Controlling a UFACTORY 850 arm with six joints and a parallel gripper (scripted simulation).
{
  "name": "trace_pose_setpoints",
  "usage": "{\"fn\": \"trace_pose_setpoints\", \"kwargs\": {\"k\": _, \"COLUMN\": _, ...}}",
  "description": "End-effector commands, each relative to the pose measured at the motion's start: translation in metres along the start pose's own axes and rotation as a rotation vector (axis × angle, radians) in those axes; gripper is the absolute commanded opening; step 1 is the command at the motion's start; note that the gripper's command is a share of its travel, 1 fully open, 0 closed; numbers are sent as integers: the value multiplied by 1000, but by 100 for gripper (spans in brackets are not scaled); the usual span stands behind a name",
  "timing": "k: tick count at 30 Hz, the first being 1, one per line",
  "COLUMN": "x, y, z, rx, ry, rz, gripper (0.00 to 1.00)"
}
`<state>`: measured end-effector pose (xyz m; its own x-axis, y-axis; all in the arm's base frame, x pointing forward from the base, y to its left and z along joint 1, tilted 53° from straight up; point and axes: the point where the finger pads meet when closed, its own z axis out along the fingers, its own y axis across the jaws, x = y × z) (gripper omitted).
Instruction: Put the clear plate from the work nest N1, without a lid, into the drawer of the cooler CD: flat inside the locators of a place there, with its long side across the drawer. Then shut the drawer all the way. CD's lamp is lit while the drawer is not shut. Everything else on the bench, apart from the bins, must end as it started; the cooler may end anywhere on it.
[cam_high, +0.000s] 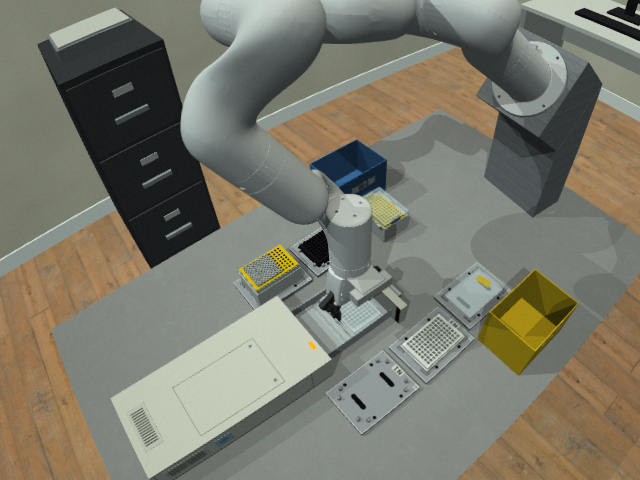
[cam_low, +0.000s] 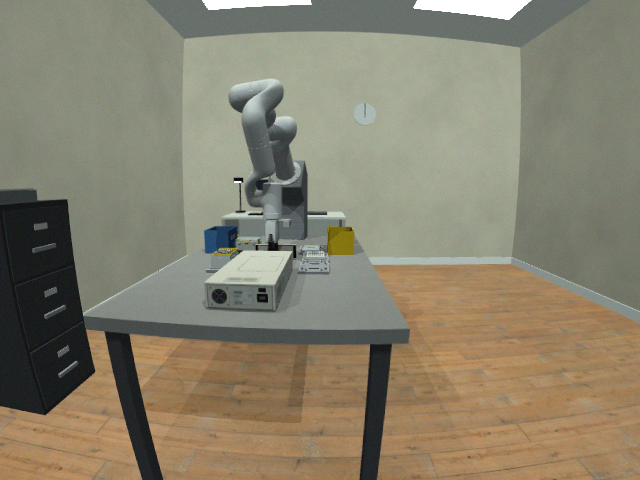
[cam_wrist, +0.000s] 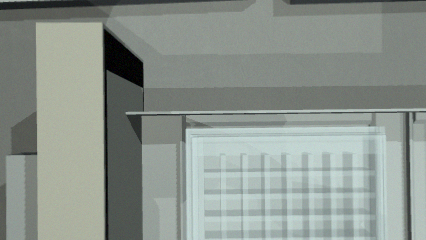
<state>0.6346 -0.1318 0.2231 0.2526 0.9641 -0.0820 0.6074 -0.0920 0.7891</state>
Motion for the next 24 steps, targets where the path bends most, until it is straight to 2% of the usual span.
{"fn": "trace_pose_setpoints", "kwargs": {"k": 1, "x": 0, "y": 0, "z": 2, "rx": -1, "ry": 0, "rz": 0, "gripper": 0}}
{"fn": "trace_pose_setpoints", "kwargs": {"k": 24, "x": 0, "y": 0, "z": 7, "rx": -1, "ry": 0, "rz": 0, "gripper": 0}}
